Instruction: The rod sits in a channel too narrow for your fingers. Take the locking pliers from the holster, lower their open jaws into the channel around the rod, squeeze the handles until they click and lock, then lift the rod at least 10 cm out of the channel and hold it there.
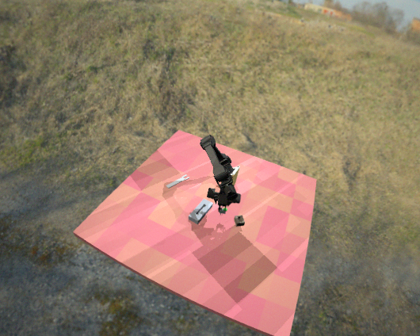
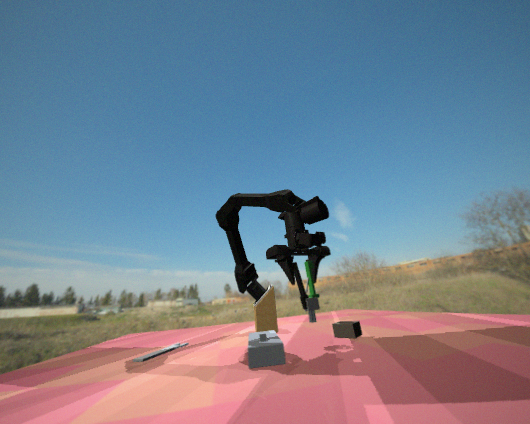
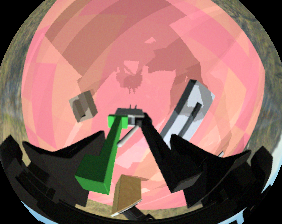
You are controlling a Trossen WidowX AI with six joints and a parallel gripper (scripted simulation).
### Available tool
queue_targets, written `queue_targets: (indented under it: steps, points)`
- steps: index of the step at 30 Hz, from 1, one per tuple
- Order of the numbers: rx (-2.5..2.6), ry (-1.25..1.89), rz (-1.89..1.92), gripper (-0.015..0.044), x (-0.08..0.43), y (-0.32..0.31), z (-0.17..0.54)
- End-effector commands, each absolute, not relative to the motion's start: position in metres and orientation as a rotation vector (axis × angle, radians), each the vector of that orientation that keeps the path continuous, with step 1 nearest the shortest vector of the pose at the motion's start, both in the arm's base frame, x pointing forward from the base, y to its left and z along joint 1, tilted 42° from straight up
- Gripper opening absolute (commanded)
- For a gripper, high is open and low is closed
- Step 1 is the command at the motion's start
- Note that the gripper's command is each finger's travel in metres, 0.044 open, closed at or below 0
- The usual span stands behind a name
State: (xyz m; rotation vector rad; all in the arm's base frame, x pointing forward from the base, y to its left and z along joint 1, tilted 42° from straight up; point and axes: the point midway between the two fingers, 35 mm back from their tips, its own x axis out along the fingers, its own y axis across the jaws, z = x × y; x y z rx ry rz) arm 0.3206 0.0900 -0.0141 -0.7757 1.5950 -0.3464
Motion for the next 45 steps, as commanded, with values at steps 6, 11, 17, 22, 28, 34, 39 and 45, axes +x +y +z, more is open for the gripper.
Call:
queue_targets:
  steps: [6, 11, 17, 22, 28, 34, 39, 45]
  points:
    - [-0.731, 1.569, -0.39, 0.0322, 0.324, 0.077, 0.002]
    - [-0.709, 1.559, -0.416, 0.0322, 0.326, 0.068, 0.009]
    - [-0.681, 1.548, -0.446, 0.0322, 0.327, 0.058, 0.017]
    - [-0.659, 1.538, -0.472, 0.0322, 0.328, 0.05, 0.023]
    - [-0.632, 1.526, -0.503, 0.0322, 0.328, 0.039, 0.031]
    - [-0.605, 1.514, -0.534, 0.0322, 0.328, 0.029, 0.039]
    - [-0.583, 1.503, -0.561, 0.0322, 0.327, 0.02, 0.046]
    - [-0.557, 1.49, -0.593, 0.0322, 0.326, 0.01, 0.053]
